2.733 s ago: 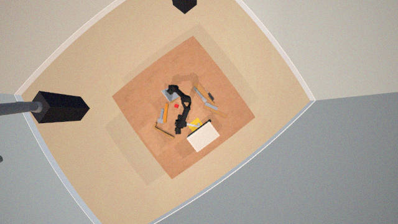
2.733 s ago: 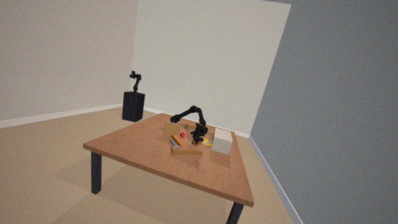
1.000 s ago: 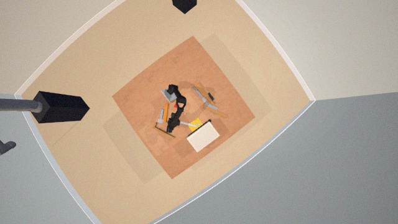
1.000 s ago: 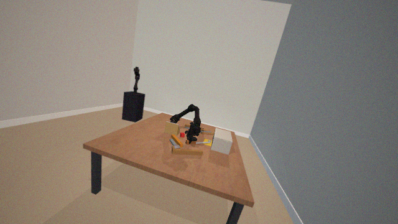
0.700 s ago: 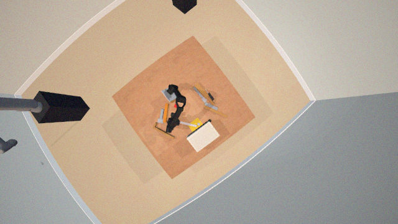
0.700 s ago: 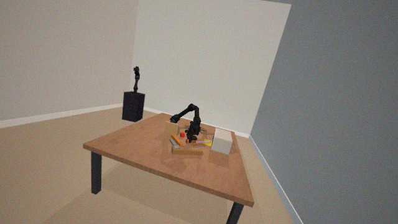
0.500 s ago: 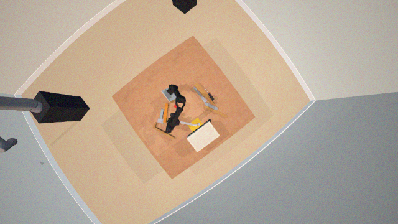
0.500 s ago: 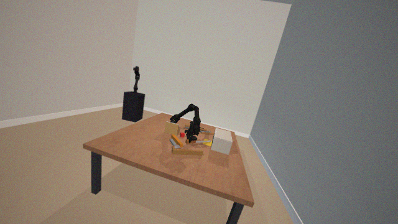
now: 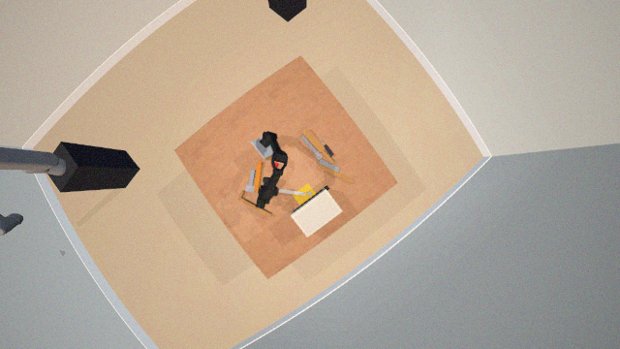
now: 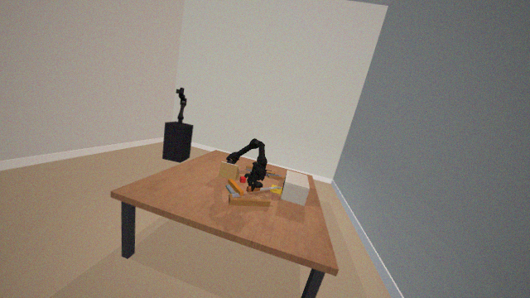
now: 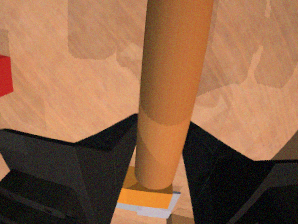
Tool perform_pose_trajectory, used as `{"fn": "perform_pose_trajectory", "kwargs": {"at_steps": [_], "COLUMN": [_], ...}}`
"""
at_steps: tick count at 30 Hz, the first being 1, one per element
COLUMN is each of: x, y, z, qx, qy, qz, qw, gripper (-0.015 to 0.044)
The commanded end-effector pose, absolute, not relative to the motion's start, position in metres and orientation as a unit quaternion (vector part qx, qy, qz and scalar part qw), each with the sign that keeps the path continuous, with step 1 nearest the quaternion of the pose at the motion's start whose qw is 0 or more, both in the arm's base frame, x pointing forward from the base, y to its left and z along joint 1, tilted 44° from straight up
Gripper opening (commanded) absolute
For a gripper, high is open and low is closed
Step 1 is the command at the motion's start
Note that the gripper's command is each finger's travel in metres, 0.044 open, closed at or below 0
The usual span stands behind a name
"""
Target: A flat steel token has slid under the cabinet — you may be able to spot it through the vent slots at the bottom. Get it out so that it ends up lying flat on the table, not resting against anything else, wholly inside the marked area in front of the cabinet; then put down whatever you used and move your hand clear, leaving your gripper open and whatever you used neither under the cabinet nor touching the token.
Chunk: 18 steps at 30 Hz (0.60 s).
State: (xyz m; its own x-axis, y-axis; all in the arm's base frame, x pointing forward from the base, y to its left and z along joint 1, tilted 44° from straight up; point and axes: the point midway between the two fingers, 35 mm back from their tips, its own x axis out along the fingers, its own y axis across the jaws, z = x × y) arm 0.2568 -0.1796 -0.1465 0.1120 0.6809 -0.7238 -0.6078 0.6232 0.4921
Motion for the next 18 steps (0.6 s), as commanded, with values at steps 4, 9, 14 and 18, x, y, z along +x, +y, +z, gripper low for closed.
{"fn": "perform_pose_trajectory", "kwargs": {"at_steps": [4, 9, 14, 18], "x": [0.259, 0.259, 0.259, 0.258], "y": [-0.191, -0.194, -0.198, -0.200], "z": [-0.147, -0.150, -0.153, -0.155], "qx": [0.024, 0.020, 0.017, 0.015], "qy": [0.498, 0.496, 0.494, 0.493], "qz": [0.431, 0.433, 0.435, 0.436], "qw": [0.752, 0.753, 0.753, 0.753], "gripper": [0.0000, 0.0000, 0.0000, 0.0000]}}
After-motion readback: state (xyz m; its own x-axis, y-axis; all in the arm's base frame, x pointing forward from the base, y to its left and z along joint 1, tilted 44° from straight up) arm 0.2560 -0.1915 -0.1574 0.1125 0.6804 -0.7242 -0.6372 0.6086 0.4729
